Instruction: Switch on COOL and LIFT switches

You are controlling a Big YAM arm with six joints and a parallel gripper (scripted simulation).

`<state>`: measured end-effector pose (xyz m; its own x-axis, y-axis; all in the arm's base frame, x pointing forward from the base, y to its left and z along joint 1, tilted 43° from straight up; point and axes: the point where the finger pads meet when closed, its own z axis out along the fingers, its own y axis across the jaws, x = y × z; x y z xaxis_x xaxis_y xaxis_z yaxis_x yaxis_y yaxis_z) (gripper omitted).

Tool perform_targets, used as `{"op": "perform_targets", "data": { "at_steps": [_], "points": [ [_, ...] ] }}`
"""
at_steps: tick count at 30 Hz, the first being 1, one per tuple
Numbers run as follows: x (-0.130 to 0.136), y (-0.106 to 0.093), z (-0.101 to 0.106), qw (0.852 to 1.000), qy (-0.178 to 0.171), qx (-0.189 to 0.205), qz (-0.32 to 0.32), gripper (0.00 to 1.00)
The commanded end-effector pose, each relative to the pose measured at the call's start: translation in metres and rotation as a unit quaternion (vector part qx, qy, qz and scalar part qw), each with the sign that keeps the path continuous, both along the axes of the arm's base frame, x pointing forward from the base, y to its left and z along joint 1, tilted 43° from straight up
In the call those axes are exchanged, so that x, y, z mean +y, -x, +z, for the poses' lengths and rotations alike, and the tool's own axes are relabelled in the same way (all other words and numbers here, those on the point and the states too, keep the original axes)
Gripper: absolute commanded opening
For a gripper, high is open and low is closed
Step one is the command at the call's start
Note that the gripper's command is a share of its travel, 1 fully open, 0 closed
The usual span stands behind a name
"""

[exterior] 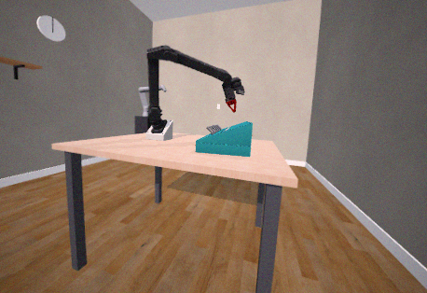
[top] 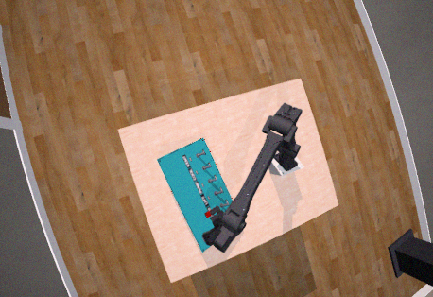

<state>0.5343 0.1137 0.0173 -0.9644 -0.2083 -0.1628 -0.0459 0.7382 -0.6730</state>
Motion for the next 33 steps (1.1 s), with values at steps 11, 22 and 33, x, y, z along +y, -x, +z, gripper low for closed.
{"op": "perform_targets", "data": {
  "at_steps": [11, 22, 33],
  "points": [
    [0.0091, -0.0118, 0.0198, 1.000, -0.009, -0.021, 0.010, 1.00],
    [0.0091, -0.0118, 0.0197, 1.000, -0.009, -0.021, 0.010, 1.00],
    [0.0091, -0.0118, 0.0197, 1.000, -0.009, -0.021, 0.010, 1.00]
  ]
}}
